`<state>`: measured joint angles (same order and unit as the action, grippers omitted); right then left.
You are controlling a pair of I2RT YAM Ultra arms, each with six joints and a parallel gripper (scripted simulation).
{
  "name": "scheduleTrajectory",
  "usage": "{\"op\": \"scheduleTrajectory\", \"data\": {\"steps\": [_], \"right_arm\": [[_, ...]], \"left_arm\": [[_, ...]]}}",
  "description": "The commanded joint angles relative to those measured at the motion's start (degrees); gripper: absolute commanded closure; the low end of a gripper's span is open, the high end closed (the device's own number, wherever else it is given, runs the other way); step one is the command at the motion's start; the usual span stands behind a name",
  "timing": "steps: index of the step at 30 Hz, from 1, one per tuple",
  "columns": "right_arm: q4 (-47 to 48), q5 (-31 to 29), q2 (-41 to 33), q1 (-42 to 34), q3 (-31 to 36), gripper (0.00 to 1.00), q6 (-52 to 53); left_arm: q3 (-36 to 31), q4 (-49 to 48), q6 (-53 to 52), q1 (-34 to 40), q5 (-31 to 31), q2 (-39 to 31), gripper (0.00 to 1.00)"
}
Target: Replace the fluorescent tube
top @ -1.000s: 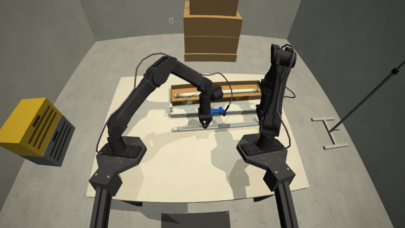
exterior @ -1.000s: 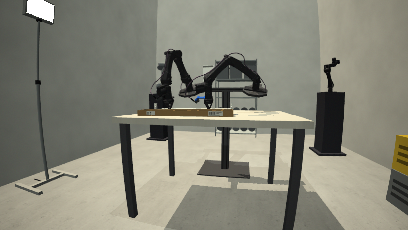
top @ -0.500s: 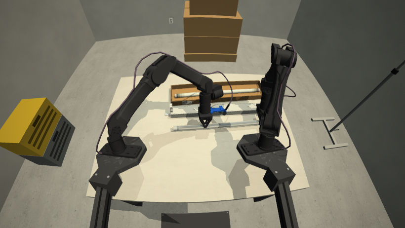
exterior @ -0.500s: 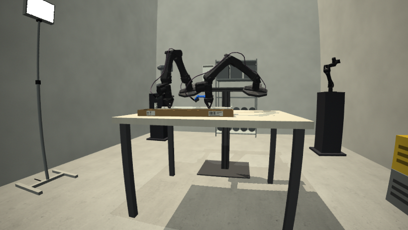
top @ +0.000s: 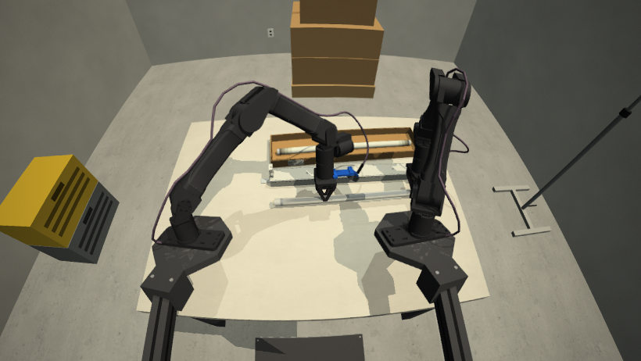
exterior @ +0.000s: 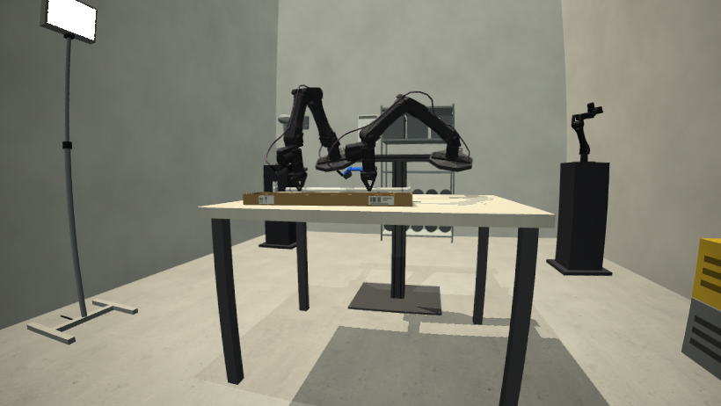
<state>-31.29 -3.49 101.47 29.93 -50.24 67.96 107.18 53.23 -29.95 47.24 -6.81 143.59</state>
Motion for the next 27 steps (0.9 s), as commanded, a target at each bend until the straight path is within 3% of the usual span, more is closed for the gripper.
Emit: {"op": "scheduleTrajectory", "data": {"steps": [1,27], "right_arm": [[1.62,-0.95,-2.08,0.81,1.81,0.89,-0.49],[7.38,1.86,-4.68,1.88,5.43,0.89,-1.75]], "left_arm": [[-1.93,-0.94,0.64,1.58,-0.55,-2.47,0.89],[-5.13,-5.10,1.85,2.91,-4.41,-3.95,0.89]]}}
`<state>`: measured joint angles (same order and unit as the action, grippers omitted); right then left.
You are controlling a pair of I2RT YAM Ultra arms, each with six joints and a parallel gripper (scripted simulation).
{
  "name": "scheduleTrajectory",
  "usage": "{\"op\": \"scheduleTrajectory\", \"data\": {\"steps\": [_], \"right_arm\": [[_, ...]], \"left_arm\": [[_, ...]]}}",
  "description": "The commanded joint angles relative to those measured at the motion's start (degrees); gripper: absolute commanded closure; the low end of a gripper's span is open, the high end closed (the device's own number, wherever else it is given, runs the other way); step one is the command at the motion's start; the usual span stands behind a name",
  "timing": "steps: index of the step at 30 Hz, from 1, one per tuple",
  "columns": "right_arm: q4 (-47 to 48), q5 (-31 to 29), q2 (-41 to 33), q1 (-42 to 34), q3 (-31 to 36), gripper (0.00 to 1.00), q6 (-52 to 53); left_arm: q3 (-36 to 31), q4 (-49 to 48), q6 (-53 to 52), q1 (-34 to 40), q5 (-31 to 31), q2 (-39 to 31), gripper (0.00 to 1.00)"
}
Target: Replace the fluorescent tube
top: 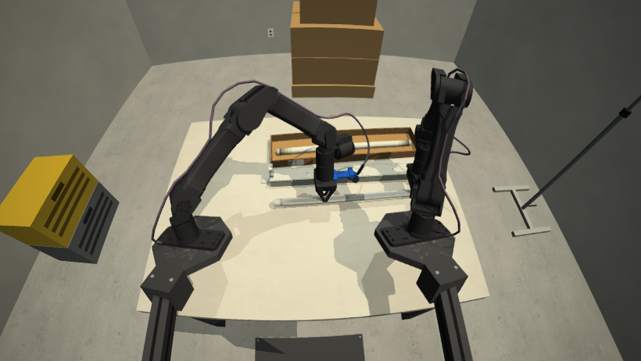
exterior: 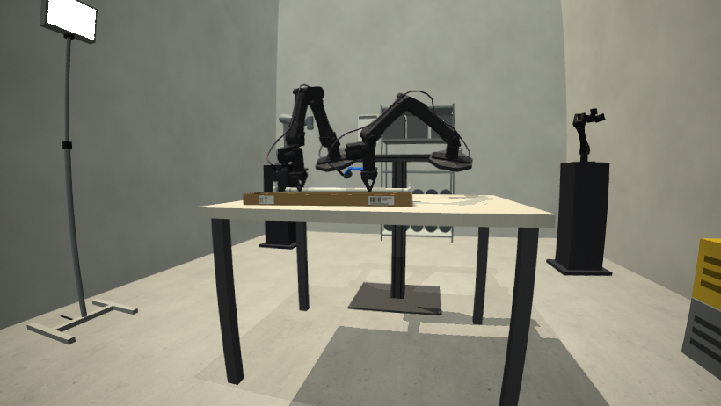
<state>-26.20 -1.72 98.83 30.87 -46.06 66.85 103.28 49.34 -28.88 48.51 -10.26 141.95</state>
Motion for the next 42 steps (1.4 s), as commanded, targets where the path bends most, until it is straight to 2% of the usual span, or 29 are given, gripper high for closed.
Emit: {"op": "scheduleTrajectory", "data": {"steps": [1,6,8,13,25,27,42], "right_arm": [[2.40,0.06,-2.15,1.01,1.44,0.89,-0.65],[1.82,-0.93,-2.36,1.01,0.00,0.89,0.19],[2.32,-0.75,-2.43,1.14,2.14,0.89,-0.60],[1.97,-0.74,-2.05,1.14,-1.17,0.89,0.40],[1.99,-0.43,-0.28,1.13,-1.24,0.89,0.38],[2.00,-0.37,0.18,1.13,-1.24,0.89,0.37],[0.73,0.01,-0.33,1.08,0.12,0.89,0.40]], "left_arm": [[-1.28,-1.18,0.79,1.68,-1.02,-2.40,0.89],[-0.78,0.57,0.24,1.70,0.01,-2.89,0.89],[-2.22,-1.26,0.73,1.90,-0.71,-2.50,0.89],[-1.53,-0.76,-0.19,1.80,-0.03,-2.90,0.89],[-2.64,-1.77,-0.55,1.74,-0.03,-2.80,0.89],[-0.79,-0.49,-0.58,1.73,-0.02,-2.66,0.89],[0.11,-0.46,-0.60,1.70,-0.02,-2.92,0.89]]}}
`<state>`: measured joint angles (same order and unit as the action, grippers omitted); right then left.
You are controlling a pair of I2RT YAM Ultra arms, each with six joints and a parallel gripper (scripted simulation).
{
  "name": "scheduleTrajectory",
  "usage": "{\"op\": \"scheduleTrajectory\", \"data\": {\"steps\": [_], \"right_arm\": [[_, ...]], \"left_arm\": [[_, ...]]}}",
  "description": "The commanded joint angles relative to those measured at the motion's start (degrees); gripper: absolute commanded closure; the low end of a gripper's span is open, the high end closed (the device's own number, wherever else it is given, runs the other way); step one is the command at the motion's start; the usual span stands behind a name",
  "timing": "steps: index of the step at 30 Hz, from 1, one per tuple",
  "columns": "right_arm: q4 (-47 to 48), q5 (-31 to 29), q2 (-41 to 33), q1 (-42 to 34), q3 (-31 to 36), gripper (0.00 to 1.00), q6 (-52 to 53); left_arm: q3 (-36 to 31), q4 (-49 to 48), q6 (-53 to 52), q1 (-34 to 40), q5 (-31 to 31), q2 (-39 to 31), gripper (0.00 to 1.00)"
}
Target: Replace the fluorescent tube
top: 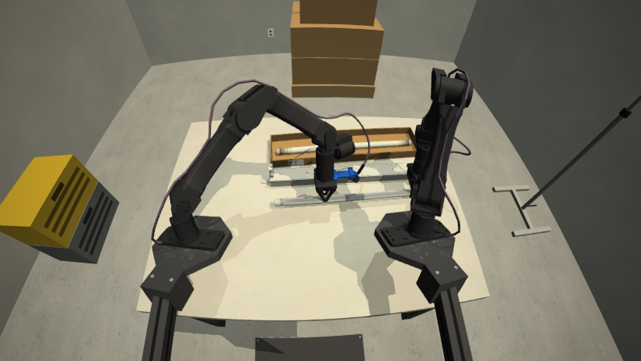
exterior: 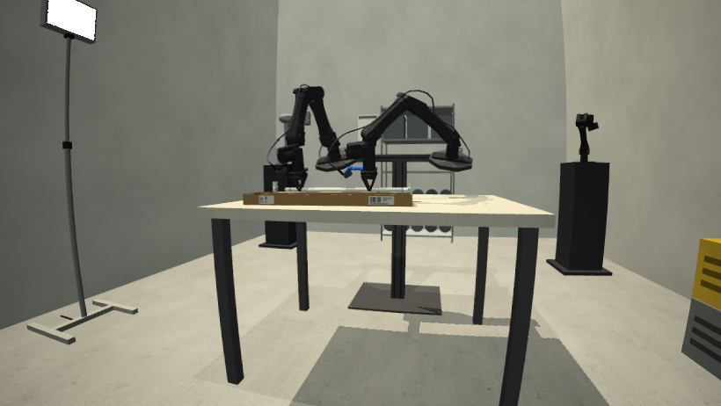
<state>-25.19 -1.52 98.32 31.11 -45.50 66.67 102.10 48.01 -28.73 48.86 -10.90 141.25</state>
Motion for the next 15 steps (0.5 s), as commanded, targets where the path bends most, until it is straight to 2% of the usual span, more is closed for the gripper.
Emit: {"op": "scheduleTrajectory", "data": {"steps": [1,15], "right_arm": [[-0.33,-0.17,0.23,0.84,-0.38,0.89,0.57],[-0.62,0.01,-0.33,0.63,0.43,0.89,0.59]], "left_arm": [[1.37,0.87,-0.76,1.34,0.61,-2.23,0.89],[1.95,0.85,-0.77,1.33,0.62,-2.28,0.89]]}}
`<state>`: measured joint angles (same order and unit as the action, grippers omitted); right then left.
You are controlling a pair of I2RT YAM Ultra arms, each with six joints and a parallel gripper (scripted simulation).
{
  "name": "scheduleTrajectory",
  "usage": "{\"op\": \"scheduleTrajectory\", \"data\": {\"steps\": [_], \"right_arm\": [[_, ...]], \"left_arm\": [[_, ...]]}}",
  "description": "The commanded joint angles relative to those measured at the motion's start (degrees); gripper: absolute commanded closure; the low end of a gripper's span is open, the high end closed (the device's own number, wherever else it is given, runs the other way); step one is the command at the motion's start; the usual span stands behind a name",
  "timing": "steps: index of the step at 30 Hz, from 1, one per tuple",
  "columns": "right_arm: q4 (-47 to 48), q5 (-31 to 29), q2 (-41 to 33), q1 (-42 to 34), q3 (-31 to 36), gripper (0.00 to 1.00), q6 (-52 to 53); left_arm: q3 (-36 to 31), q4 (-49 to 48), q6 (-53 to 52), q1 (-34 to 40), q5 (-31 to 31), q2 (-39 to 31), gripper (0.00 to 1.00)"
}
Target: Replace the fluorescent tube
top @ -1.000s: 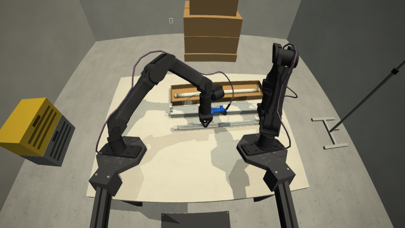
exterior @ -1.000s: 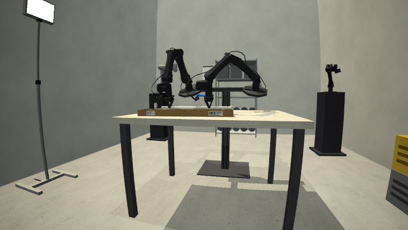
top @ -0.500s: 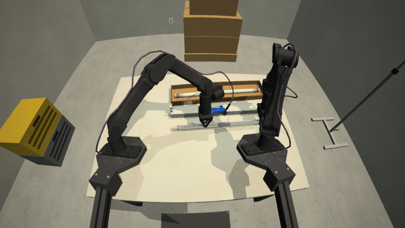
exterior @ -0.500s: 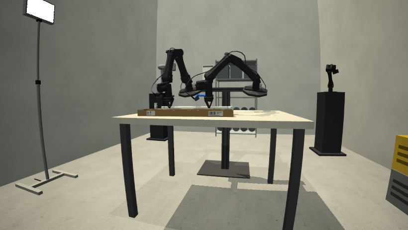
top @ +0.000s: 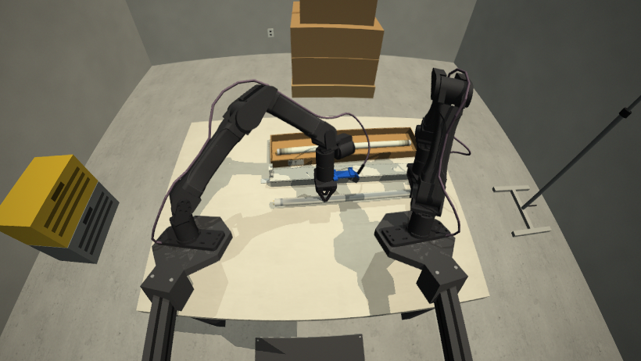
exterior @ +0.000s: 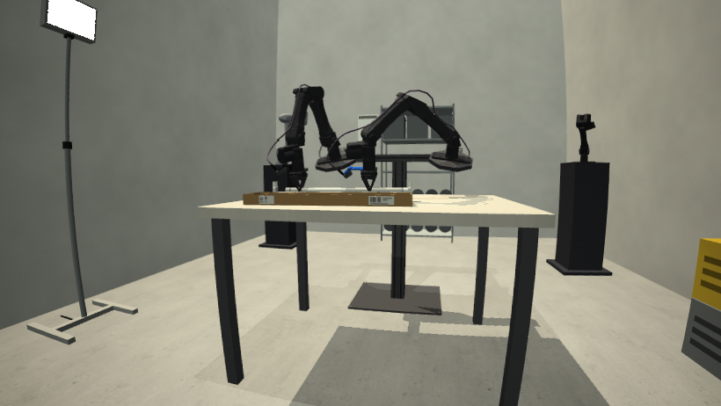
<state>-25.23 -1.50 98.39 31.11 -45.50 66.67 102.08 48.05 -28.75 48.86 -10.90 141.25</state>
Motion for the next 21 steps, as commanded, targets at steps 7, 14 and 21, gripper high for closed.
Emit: {"op": "scheduleTrajectory", "data": {"steps": [7,14,21], "right_arm": [[11.69,4.01,-4.17,2.28,6.76,0.89,-2.65],[21.99,7.61,-6.09,4.42,13.12,0.89,-4.12],[30.31,10.44,-5.76,6.00,17.19,0.89,-5.02]], "left_arm": [[-5.57,-7.64,2.46,3.41,-6.98,-3.52,0.89],[-10.44,-14.05,3.01,5.51,-13.39,-4.47,0.89],[-13.28,-18.84,3.74,6.94,-18.16,-4.72,0.89]]}}
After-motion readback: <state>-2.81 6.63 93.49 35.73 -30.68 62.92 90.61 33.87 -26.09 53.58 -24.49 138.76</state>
